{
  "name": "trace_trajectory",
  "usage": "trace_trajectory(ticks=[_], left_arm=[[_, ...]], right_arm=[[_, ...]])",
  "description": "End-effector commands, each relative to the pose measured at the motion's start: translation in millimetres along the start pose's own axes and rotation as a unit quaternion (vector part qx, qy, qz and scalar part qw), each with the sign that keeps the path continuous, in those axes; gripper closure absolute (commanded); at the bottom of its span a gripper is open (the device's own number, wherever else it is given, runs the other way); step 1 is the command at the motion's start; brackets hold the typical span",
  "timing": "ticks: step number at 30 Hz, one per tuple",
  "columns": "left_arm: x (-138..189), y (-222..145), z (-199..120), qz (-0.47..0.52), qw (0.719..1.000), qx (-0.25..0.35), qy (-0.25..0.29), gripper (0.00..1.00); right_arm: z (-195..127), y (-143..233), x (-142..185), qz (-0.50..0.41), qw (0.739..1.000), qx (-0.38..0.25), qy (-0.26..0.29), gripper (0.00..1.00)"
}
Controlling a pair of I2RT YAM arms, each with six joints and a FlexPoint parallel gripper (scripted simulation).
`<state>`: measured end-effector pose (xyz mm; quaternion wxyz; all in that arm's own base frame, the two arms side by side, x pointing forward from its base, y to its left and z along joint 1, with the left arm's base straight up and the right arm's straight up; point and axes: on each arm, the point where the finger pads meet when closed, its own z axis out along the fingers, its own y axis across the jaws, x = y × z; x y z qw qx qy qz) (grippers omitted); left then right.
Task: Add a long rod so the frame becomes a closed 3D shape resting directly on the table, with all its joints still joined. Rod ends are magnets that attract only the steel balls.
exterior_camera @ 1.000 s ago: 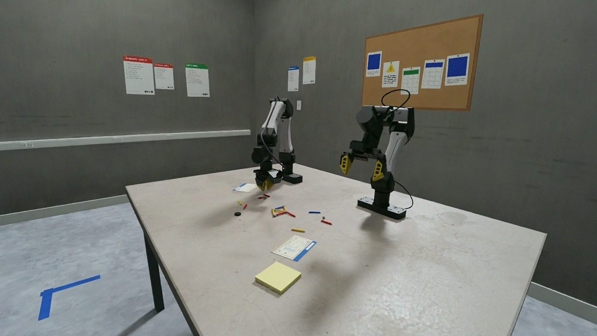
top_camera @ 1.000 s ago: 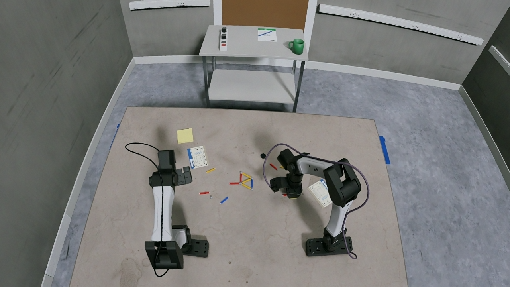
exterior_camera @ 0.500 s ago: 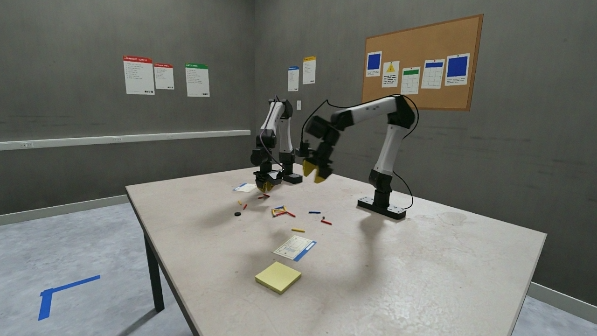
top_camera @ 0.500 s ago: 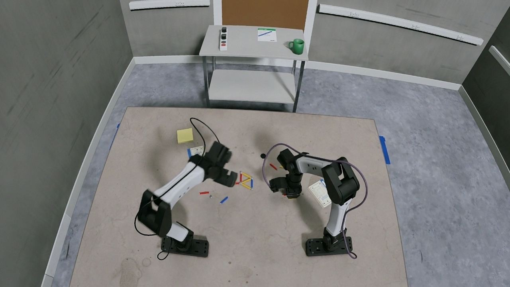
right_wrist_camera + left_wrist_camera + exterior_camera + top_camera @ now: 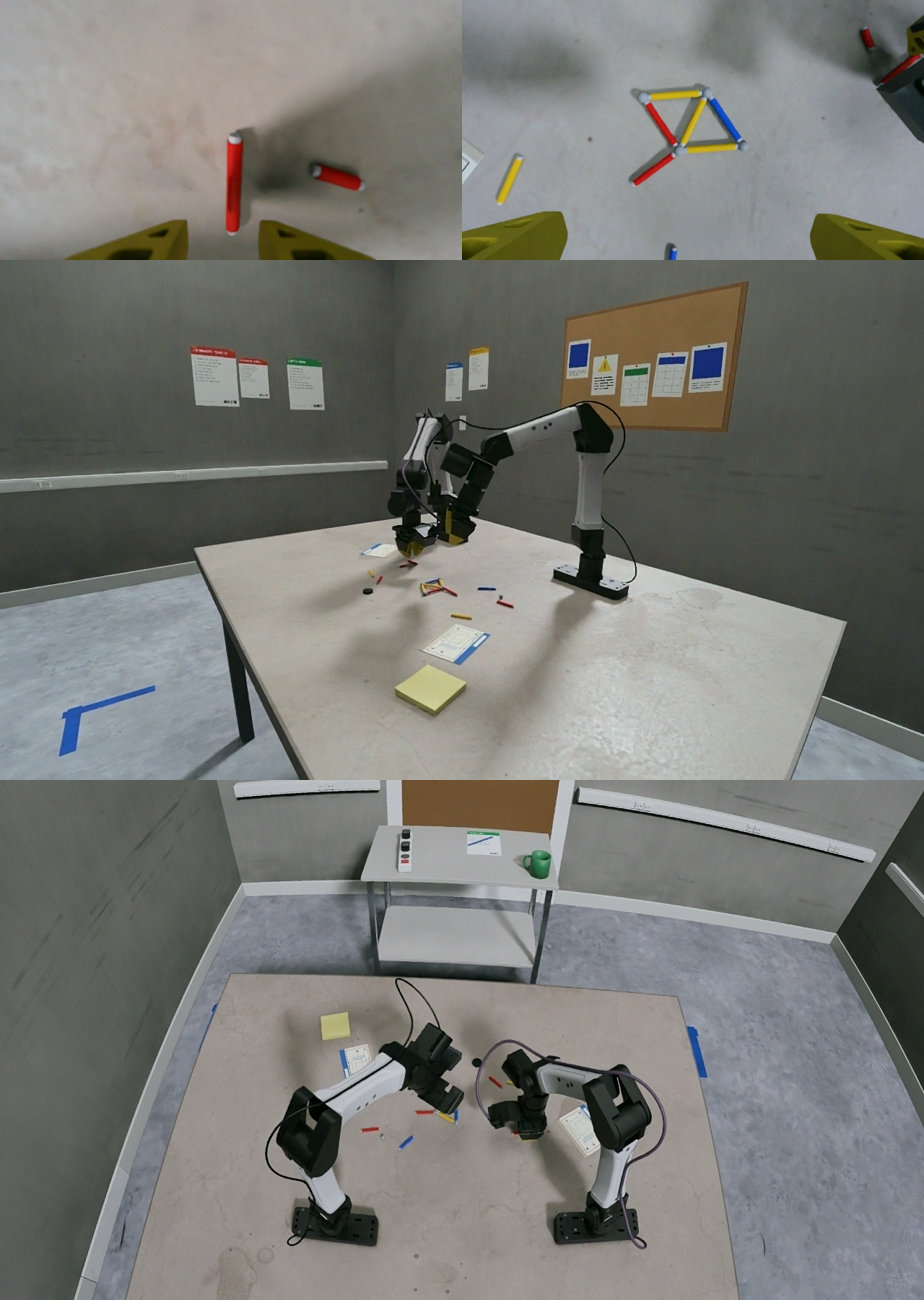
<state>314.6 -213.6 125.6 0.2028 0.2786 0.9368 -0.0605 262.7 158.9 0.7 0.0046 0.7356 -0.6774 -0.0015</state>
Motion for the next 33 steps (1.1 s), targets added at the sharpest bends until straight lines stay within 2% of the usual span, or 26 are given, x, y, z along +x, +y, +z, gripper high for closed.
trace_trajectory(ticks=[1,5,10,15,18,20,26,33], left_arm=[[-13.3,-6.0,-5.7,0.013,1.000,0.011,-0.010,0.00],[-15.9,-8.6,-6.0,0.024,0.999,0.020,-0.015,0.00],[-12.3,-18.1,-5.5,0.082,0.993,0.083,-0.029,0.00],[-3.9,-28.5,-14.4,0.179,0.962,0.190,-0.077,0.00],[0.0,-27.4,-21.6,0.215,0.943,0.230,-0.111,0.00],[0.0,-27.4,-21.6,0.215,0.943,0.230,-0.111,0.00],[7.9,-26.2,-43.7,0.288,0.886,0.298,-0.208,0.00],[12.3,-16.4,-64.9,0.331,0.834,0.320,-0.303,0.00]], right_arm=[[-9.5,-11.4,-4.0,-0.001,1.000,0.015,-0.014,0.70],[-9.5,-11.4,-4.1,-0.001,1.000,0.015,-0.014,0.70],[-9.5,-11.4,-4.1,-0.001,1.000,0.015,-0.014,0.70],[-9.5,-11.4,-4.1,-0.001,1.000,0.015,-0.014,0.70],[-9.5,-11.4,-4.1,-0.001,1.000,0.015,-0.014,0.70],[-9.5,-11.4,-4.1,-0.001,1.000,0.015,-0.014,0.70],[-9.5,-11.4,-4.1,-0.001,1.000,0.015,-0.014,0.70],[-9.5,-11.4,-4.1,-0.001,1.000,0.015,-0.014,0.70]])
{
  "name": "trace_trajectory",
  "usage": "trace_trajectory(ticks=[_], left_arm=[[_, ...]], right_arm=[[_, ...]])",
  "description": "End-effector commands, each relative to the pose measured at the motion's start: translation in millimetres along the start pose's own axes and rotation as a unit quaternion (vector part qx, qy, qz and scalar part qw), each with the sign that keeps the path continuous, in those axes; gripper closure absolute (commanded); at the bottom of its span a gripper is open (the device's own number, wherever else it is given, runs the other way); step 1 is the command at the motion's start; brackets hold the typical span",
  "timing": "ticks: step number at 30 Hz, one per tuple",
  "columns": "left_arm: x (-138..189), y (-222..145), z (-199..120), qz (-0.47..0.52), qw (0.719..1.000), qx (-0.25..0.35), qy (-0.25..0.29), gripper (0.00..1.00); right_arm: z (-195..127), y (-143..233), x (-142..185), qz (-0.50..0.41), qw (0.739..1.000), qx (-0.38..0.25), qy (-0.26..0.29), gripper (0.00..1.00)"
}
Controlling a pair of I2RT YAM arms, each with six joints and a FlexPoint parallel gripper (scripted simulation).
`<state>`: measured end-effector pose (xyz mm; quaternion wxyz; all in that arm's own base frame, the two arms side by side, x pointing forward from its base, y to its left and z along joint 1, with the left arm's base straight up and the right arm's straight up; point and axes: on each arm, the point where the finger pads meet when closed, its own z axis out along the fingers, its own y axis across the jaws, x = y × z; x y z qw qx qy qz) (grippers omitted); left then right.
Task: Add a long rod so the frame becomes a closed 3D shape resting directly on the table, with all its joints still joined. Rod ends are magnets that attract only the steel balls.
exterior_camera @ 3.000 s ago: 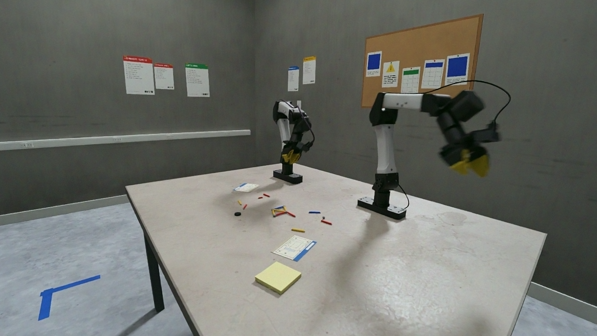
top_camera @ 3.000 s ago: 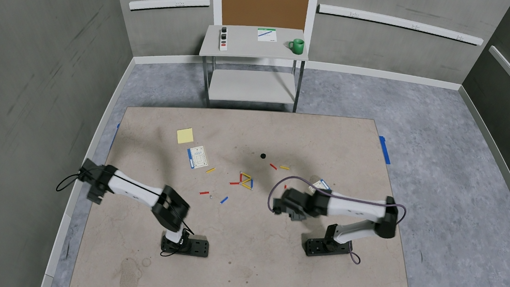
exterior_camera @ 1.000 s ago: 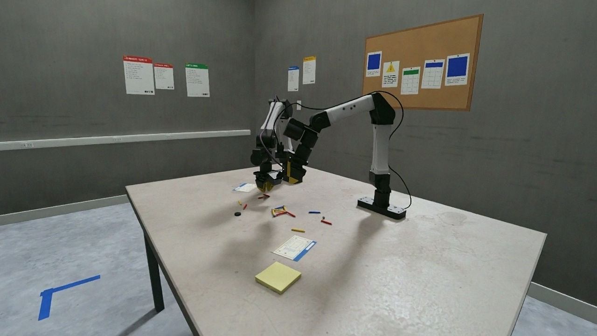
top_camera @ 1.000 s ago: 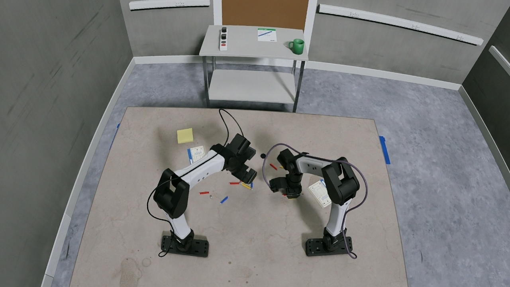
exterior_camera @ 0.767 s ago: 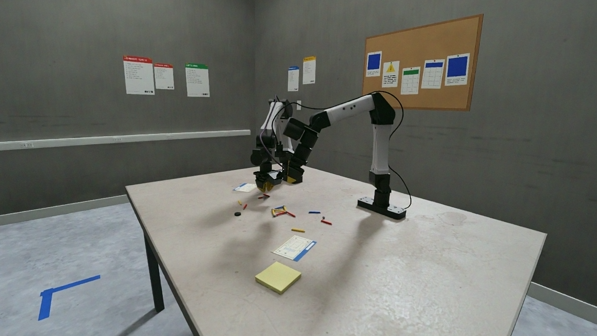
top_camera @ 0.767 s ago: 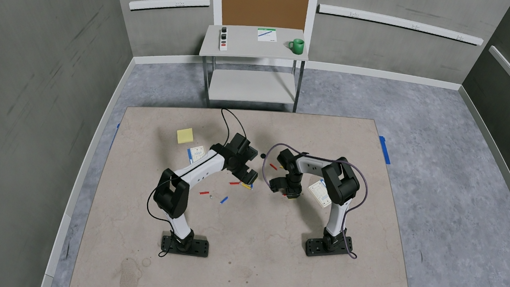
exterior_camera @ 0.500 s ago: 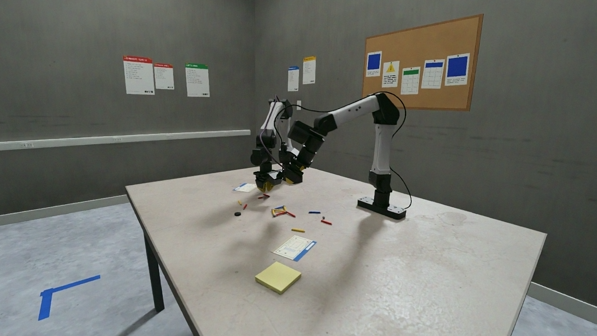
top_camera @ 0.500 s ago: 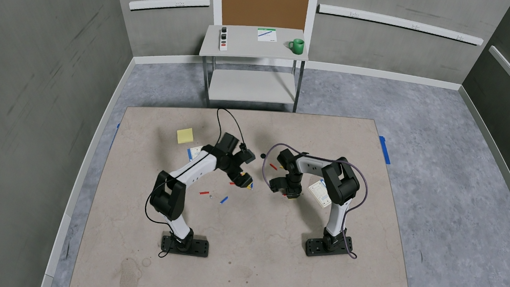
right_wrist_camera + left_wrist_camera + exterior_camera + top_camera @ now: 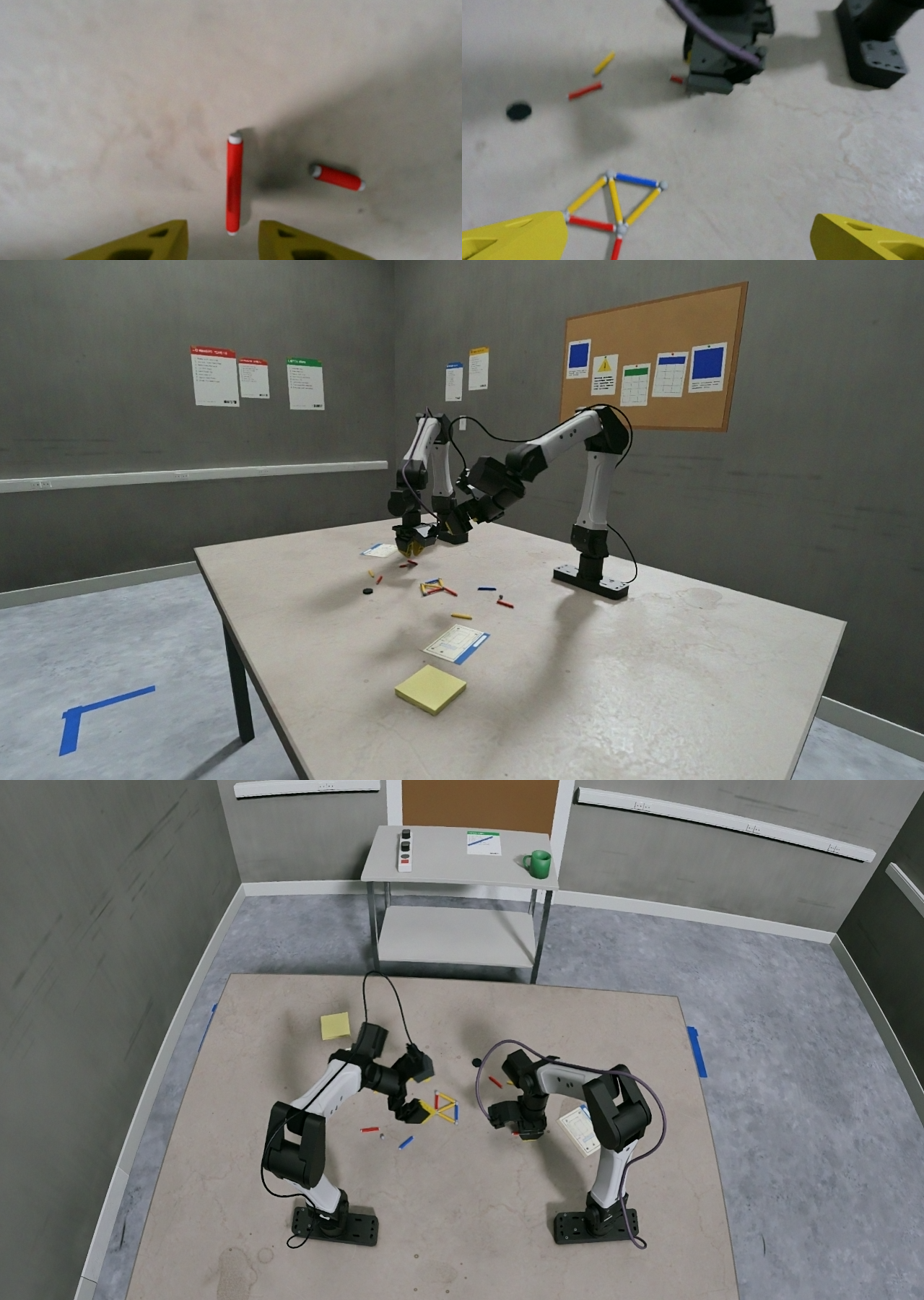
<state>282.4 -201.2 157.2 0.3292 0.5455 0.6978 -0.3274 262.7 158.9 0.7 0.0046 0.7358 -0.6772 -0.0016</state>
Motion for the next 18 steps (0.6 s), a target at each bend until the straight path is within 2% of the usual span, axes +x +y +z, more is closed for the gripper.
trace_trajectory(ticks=[1,11,15,18], left_arm=[[-20.2,-11.0,-11.5,0.087,0.992,0.040,-0.081,0.00],[-13.7,-9.3,-15.1,0.072,0.994,0.033,-0.075,0.00],[-13.8,-9.3,-15.2,0.072,0.994,0.033,-0.075,0.00],[-13.8,-9.3,-15.2,0.072,0.994,0.033,-0.075,0.00]], right_arm=[[-9.5,-11.4,-4.0,-0.001,1.000,0.015,-0.014,0.70],[-9.5,-11.4,-4.1,-0.001,1.000,0.015,-0.014,0.70],[5.1,-10.6,-3.4,-0.001,1.000,0.006,-0.010,0.70],[9.7,-12.3,-4.1,-0.001,1.000,0.006,-0.010,0.74]])
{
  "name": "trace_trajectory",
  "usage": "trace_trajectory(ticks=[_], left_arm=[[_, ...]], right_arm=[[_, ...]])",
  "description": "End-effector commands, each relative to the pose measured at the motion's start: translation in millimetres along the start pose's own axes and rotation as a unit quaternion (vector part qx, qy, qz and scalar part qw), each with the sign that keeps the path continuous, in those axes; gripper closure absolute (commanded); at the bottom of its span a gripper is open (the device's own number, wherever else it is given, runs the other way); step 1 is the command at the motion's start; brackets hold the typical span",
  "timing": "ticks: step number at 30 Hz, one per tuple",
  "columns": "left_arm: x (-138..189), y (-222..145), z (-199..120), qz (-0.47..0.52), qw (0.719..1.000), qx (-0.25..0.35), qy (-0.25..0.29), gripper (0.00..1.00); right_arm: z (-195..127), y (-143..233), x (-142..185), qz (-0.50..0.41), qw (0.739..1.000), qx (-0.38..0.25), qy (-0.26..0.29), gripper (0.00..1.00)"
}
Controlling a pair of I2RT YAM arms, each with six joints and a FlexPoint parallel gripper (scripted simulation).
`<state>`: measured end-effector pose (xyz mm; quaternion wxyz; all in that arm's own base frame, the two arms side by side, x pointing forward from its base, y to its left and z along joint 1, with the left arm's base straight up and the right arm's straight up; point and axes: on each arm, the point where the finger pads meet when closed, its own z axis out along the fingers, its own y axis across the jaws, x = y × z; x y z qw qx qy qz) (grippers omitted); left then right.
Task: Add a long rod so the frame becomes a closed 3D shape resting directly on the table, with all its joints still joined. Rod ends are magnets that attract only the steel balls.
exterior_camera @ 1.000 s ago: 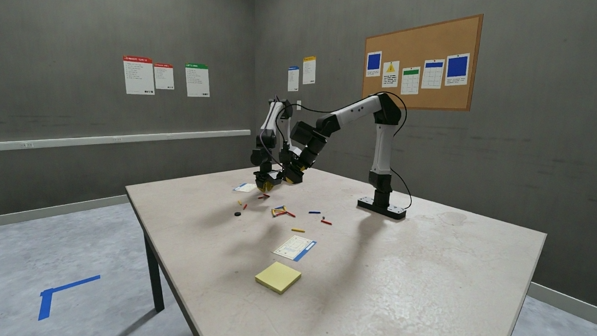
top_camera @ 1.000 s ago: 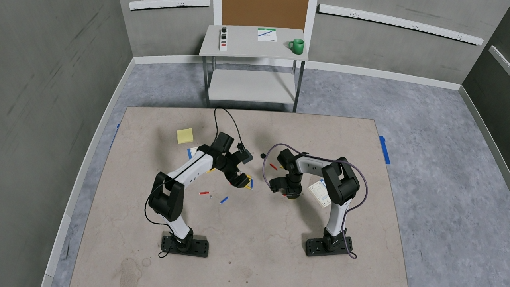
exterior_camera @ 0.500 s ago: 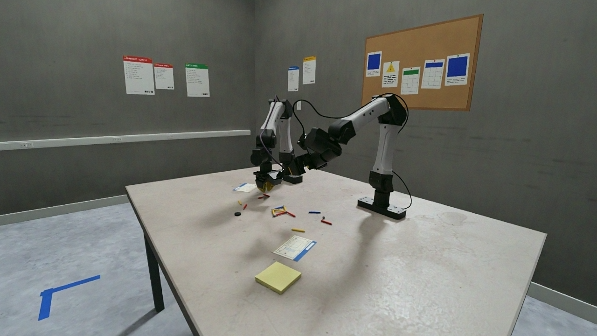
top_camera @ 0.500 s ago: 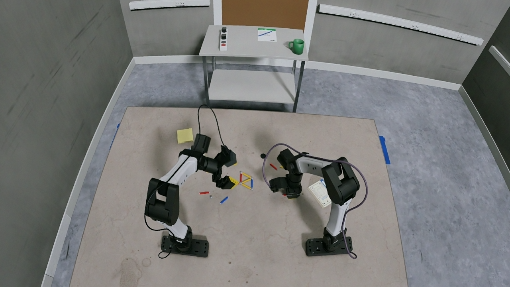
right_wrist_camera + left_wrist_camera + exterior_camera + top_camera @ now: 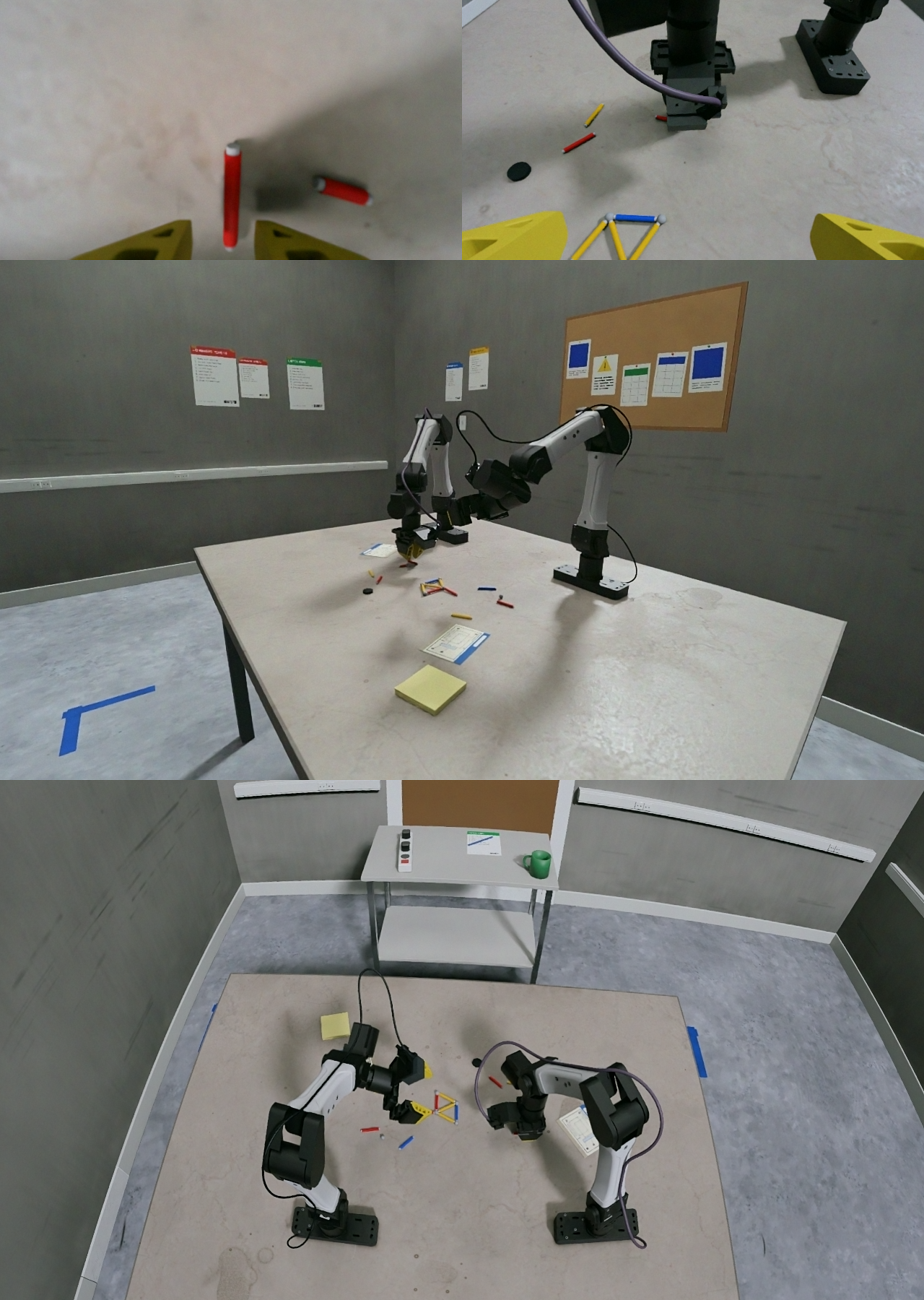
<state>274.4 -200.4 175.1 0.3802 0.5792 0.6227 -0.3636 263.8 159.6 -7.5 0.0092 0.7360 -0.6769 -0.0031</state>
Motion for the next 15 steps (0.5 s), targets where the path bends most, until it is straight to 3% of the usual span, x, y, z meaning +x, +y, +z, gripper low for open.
trace_trajectory(ticks=[1,10,15], left_arm=[[-1.6,0.1,-3.3,0.004,1.000,0.000,-0.006,0.00],[-3.7,1.2,-2.4,0.011,1.000,-0.001,-0.008,0.00],[-3.7,1.2,-2.4,0.011,1.000,-0.001,-0.008,0.00]], right_arm=[[2.9,-11.6,-3.6,-0.001,1.000,0.011,-0.012,0.76],[16.4,-7.7,-1.8,-0.001,1.000,0.006,-0.009,0.82],[10.7,-9.9,-2.5,-0.001,1.000,0.015,-0.012,0.96]])
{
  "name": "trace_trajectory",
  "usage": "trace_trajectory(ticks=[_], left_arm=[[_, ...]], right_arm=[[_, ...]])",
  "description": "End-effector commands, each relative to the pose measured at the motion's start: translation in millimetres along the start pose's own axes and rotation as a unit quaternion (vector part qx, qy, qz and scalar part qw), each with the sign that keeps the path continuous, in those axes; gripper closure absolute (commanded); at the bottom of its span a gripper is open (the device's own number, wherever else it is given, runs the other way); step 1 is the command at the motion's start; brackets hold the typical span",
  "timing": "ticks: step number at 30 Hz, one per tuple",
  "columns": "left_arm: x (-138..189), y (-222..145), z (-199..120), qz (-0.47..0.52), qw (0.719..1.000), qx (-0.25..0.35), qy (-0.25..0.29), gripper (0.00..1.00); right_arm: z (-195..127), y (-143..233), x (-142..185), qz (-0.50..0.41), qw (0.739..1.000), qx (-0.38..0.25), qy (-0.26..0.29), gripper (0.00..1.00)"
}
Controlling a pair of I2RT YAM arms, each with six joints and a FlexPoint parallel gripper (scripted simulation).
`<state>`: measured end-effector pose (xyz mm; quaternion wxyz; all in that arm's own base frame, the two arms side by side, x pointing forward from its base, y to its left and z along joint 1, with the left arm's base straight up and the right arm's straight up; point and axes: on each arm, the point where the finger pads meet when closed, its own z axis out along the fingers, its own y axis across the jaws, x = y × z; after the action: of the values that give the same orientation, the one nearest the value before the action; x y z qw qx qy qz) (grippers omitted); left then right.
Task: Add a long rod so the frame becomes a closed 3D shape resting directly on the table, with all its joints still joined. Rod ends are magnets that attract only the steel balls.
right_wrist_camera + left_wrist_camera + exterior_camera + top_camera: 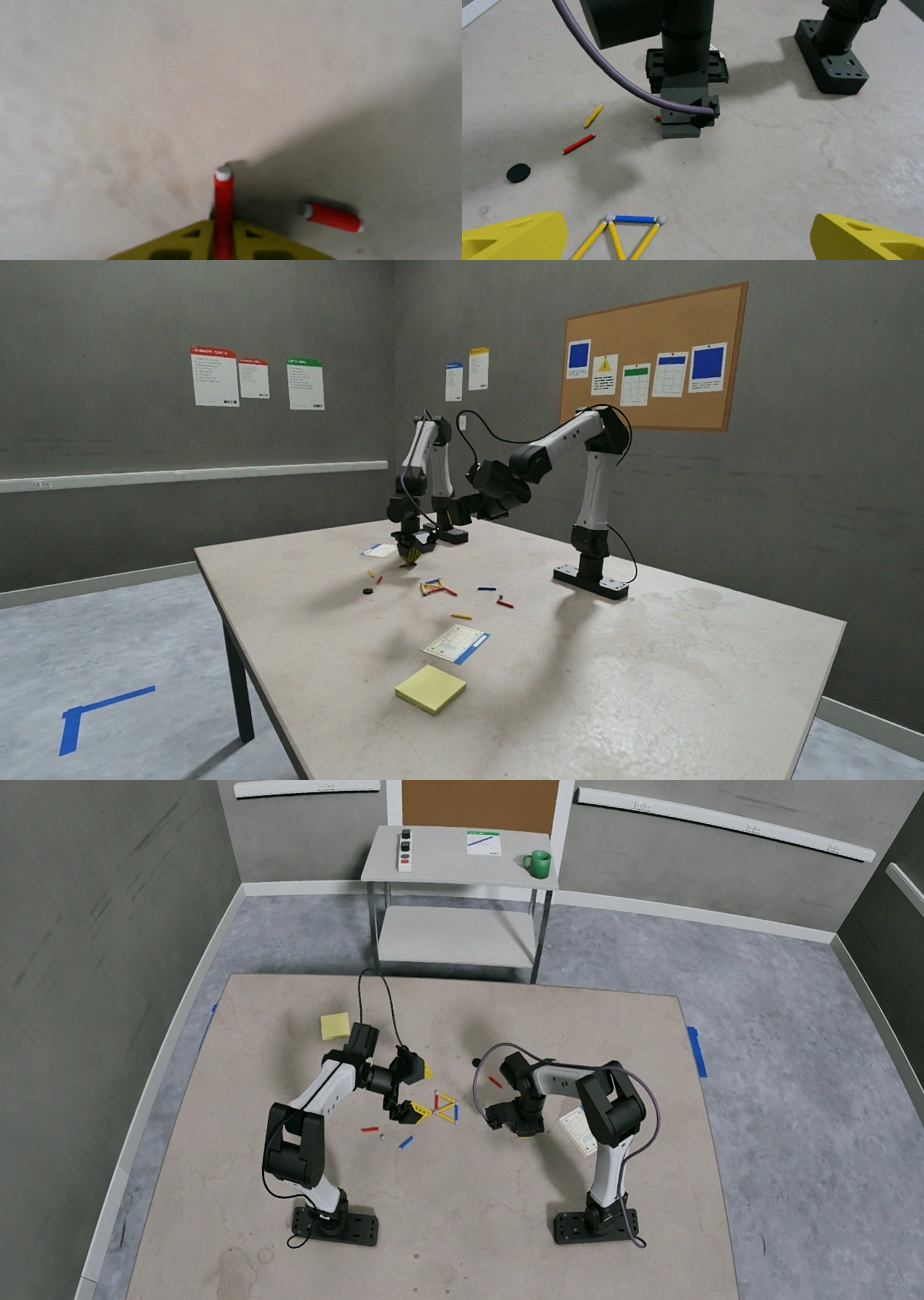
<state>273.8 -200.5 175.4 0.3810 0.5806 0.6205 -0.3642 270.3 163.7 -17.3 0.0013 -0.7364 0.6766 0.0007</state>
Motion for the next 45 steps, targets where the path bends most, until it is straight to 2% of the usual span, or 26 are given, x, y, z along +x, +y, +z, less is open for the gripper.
trace_trajectory(ticks=[1,9,18,23,25,32,36,37,39,45], left_arm=[[-3.4,1.8,-2.4,0.008,1.000,-0.002,-0.007,0.00],[-3.4,1.7,-2.4,0.008,1.000,-0.002,-0.007,0.00],[-3.4,1.7,-2.4,0.008,1.000,-0.002,-0.007,0.00],[-2.8,0.6,-2.4,0.005,1.000,0.000,-0.006,0.00],[2.9,-0.4,-1.9,-0.016,1.000,-0.004,0.010,0.00],[4.1,-18.0,-4.3,-0.070,0.994,-0.040,0.079,0.00],[-1.8,-31.7,-8.8,-0.089,0.988,-0.069,0.109,0.00],[-3.4,-35.0,-10.1,-0.092,0.986,-0.076,0.114,0.00],[-3.4,-35.0,-10.1,-0.092,0.986,-0.076,0.114,0.00],[-10.0,-54.0,-20.9,-0.117,0.975,-0.127,0.141,0.00]], right_arm=[[1.1,-2.8,1.3,0.000,1.000,0.006,-0.007,0.98],[2.7,-0.1,1.8,0.001,1.000,0.002,-0.005,1.00],[-52.8,-3.8,-0.9,0.001,1.000,0.010,-0.008,1.00],[-62.5,-3.8,-1.0,0.005,1.000,0.010,-0.008,1.00],[-66.0,-9.5,-3.8,0.017,0.999,0.023,-0.014,1.00],[-65.2,-42.1,-22.7,0.102,0.987,0.105,-0.064,1.00],[-73.0,-68.3,-38.8,0.176,0.963,0.165,-0.121,1.00],[-74.7,-72.8,-43.9,0.192,0.956,0.175,-0.138,1.00],[-74.7,-72.8,-43.9,0.192,0.956,0.175,-0.138,1.00],[-80.6,-90.0,-80.4,0.286,0.899,0.216,-0.250,1.00]])
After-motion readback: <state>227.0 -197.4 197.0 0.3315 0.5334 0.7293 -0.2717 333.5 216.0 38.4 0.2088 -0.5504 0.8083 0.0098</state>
